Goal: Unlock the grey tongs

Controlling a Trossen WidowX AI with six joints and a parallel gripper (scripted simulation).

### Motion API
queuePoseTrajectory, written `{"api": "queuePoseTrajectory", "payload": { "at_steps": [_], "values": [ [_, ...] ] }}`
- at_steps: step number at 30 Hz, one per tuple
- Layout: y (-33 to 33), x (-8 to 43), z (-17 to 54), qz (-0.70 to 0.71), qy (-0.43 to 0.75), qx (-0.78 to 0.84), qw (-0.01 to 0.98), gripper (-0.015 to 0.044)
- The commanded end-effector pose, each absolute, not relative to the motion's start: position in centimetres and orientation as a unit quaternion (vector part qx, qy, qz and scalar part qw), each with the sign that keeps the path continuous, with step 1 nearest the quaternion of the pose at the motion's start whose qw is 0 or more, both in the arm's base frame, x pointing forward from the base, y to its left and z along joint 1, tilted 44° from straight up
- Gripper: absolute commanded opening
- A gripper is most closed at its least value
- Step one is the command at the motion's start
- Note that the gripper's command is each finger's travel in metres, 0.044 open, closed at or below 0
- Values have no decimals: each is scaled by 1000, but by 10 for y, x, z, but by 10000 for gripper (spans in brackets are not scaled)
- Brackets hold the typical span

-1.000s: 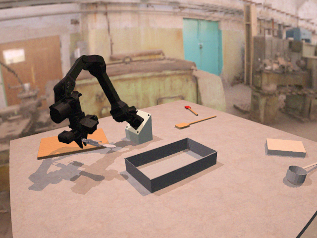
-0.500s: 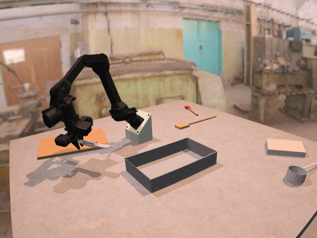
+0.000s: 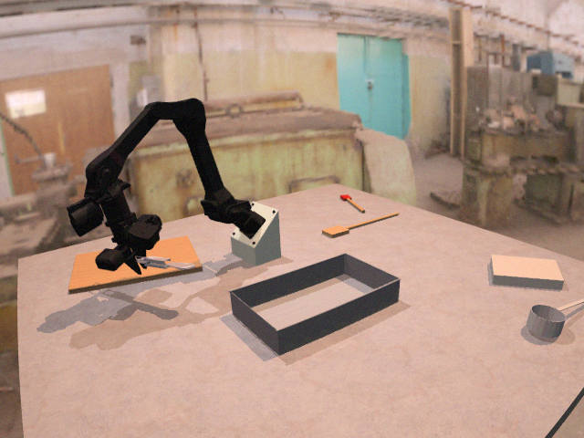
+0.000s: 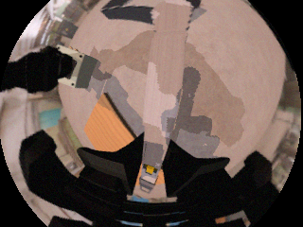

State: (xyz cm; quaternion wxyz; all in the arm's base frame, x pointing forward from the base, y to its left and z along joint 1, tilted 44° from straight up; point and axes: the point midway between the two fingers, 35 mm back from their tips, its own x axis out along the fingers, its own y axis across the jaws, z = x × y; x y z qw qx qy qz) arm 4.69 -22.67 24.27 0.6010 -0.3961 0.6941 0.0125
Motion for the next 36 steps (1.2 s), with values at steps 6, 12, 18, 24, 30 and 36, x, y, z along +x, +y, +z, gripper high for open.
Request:
{"api": "queuePoseTrajectory", "payload": {
  "at_steps": [6,12,18,24,30,36],
  "values": [
    [-235,28,244,20,689,-402,603,-150],
    [-240,13,244,22,686,-406,604,-150],
    [-243,-3,245,24,683,-414,602,-150],
    [-245,-19,246,23,680,-422,598,-150],
    [-247,-36,248,21,679,-433,593,-150],
    [-246,-54,249,17,679,-444,585,-150]
  ]
}}
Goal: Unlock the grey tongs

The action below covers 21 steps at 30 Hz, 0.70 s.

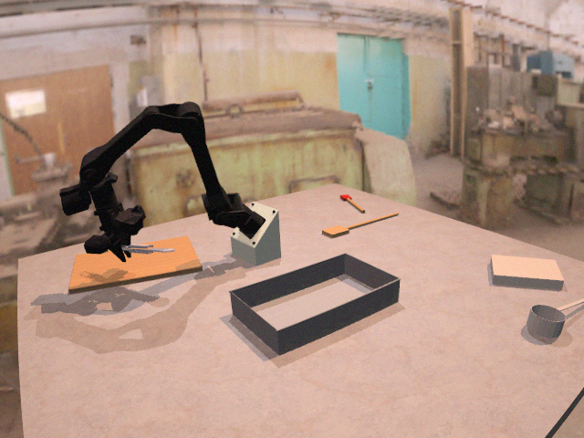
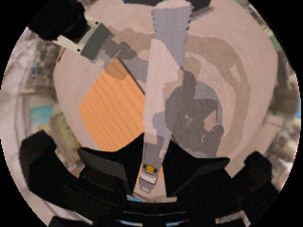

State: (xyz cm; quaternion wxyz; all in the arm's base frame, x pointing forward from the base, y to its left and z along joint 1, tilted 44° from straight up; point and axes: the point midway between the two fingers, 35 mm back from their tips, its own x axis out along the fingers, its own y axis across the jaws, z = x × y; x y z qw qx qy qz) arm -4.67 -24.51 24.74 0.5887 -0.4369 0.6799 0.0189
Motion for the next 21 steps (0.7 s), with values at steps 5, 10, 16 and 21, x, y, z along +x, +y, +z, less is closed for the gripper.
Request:
{"api": "queuePoseTrajectory", "payload": {
  "at_steps": [5,10,16,21],
  "values": [
    [-245,-69,252,12,680,-453,577,-150],
    [-243,-85,254,8,682,-464,566,-150],
    [-240,-103,257,2,686,-476,551,-150],
    [-235,-118,260,-3,690,-486,536,-150]
  ]
}}
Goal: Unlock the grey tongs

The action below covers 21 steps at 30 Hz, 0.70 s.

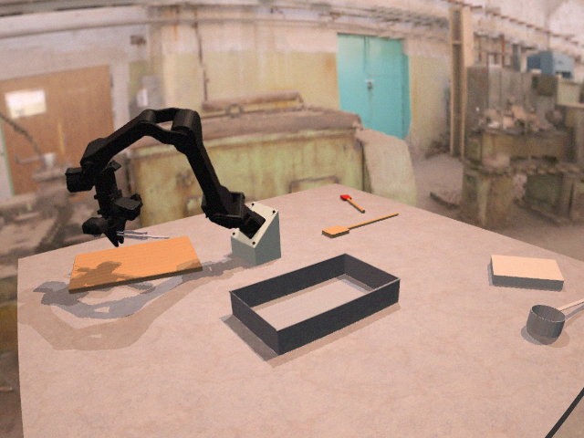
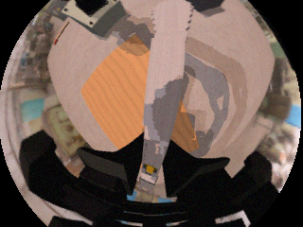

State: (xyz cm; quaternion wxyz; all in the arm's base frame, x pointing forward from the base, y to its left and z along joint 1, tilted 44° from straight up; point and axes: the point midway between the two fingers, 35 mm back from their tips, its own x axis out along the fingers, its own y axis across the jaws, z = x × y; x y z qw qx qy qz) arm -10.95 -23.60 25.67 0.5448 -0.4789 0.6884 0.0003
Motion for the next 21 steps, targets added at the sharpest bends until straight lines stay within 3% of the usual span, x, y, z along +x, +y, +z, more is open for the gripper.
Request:
{"api": "queuePoseTrajectory", "payload": {
  "at_steps": [1,21],
  "values": [
    [-234,-121,260,-4,691,-488,533,-150],
    [-217,-159,268,-16,710,-511,485,-150]
  ]
}}
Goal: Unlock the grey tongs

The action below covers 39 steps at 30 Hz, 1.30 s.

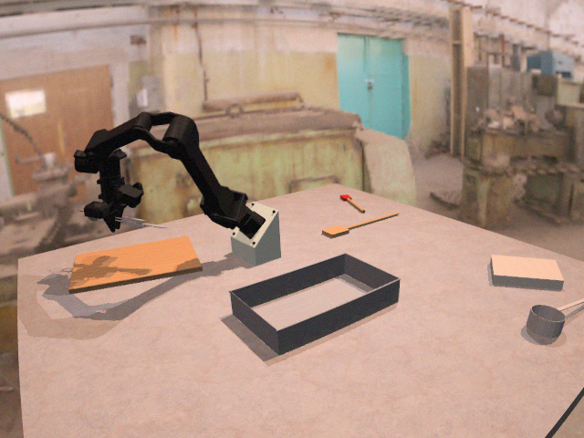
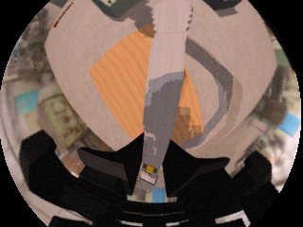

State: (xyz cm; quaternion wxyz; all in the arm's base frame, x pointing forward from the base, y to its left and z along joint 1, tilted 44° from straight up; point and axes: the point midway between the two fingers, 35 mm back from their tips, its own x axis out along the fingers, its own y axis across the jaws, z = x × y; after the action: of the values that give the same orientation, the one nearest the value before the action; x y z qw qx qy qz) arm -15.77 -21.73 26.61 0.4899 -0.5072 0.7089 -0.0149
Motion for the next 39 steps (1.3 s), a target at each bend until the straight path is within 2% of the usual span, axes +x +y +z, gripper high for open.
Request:
{"api": "queuePoseTrajectory", "payload": {
  "at_steps": [1,39],
  "values": [
    [-217,-159,269,-18,712,-510,482,-150],
    [-162,-168,308,-226,843,-456,174,-150]
  ]
}}
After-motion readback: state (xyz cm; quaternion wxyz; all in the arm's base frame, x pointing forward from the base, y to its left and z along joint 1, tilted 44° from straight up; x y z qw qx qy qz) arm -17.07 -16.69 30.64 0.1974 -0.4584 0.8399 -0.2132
